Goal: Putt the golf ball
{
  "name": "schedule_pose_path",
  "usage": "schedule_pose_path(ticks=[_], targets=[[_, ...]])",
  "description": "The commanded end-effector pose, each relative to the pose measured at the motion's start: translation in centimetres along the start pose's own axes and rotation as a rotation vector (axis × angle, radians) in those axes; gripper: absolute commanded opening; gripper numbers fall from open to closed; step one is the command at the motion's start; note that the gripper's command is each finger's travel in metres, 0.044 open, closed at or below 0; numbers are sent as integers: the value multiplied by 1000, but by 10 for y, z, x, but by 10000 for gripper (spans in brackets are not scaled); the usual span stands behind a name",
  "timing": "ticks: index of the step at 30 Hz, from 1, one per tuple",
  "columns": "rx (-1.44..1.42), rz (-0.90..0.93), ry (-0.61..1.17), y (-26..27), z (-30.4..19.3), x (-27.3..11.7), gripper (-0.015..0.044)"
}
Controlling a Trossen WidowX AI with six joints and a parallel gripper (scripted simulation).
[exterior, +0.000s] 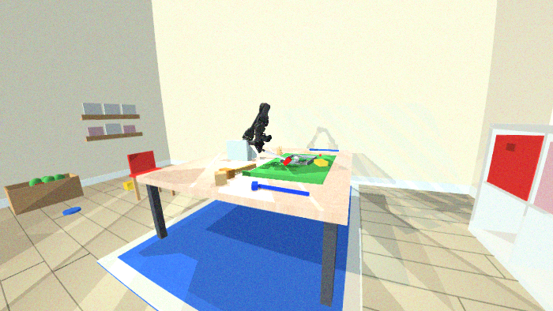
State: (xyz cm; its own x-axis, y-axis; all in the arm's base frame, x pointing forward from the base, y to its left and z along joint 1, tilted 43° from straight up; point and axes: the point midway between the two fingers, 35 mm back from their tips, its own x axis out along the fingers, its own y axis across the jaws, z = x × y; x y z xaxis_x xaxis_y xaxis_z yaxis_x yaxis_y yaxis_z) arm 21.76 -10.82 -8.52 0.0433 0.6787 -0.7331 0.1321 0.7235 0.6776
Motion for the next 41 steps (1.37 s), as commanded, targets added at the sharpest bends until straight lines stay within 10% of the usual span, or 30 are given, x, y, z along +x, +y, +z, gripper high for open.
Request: schedule_pose_path(ticks=[1, 41], targets=[[-9, -12, -19, -2, 3, -29, 0], [-2, -11, -18, -1, 2, -39, 0]])
